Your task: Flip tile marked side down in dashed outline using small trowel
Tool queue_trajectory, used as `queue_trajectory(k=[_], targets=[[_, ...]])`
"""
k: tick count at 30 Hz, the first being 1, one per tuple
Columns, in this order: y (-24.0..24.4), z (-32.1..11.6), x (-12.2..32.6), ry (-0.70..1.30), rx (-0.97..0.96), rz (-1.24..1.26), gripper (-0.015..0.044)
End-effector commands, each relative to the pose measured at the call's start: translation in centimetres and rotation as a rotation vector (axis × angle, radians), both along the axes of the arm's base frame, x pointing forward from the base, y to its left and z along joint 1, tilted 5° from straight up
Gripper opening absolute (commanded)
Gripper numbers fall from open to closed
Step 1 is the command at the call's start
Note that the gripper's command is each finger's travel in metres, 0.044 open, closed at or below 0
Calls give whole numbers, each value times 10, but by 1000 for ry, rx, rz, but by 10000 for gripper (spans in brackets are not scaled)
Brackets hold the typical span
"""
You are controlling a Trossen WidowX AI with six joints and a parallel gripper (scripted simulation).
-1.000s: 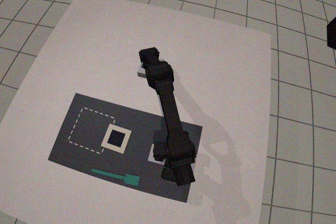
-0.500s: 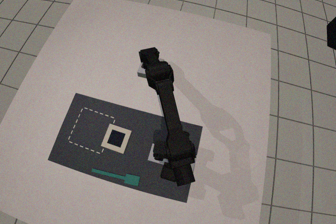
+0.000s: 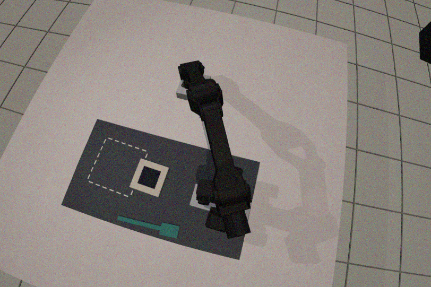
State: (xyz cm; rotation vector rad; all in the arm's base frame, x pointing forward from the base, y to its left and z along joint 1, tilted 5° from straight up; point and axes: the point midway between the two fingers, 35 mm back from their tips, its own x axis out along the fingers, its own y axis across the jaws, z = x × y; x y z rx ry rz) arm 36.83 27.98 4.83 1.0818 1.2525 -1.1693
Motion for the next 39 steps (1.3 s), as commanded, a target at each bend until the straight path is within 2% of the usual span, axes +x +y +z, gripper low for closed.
queue_trajectory(k=[1,7,8,13,39], targets=[[1,28,0,-10,8,-5,270],[1,36,0,-9,8,-5,270],[1,38,1,-22,17,0,296],[2,47,1,-27,18,22,300],[15,33,8,-224,-34,876,300]])
